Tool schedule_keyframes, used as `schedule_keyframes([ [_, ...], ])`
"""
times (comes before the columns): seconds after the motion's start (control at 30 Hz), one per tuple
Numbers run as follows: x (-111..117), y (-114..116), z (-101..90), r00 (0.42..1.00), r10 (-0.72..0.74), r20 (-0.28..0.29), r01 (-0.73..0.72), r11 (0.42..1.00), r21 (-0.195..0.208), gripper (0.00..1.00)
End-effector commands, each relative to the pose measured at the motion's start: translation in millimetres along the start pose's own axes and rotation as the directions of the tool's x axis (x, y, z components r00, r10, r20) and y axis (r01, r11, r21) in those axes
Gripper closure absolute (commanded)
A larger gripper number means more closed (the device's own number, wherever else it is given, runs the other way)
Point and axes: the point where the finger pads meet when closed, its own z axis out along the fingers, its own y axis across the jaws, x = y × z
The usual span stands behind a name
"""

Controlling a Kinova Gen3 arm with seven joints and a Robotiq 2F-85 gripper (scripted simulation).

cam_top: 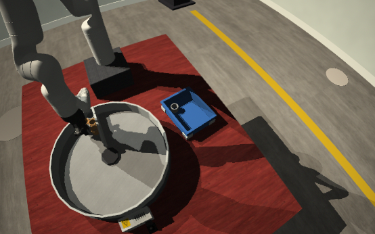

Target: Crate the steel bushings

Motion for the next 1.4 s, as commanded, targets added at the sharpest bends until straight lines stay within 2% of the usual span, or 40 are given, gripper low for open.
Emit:
schedule_keyframes([
  [0.0,0.3,-0.6,0.8,1.000,0.004,-0.001,-0.004,1.000,-0.001,0.86],
  [0.6,0.3,-0.9,0.8,1.000,0.004,-0.001,-0.004,1.000,-0.001,0.86],
  [0.63,-0.3,0.2,-0.4,1.000,0.001,0.000,-0.001,1.000,-0.001,1.00],
  [1.37,-0.3,0.2,-0.4,1.000,0.001,0.000,-0.001,1.000,-0.001,1.00],
])
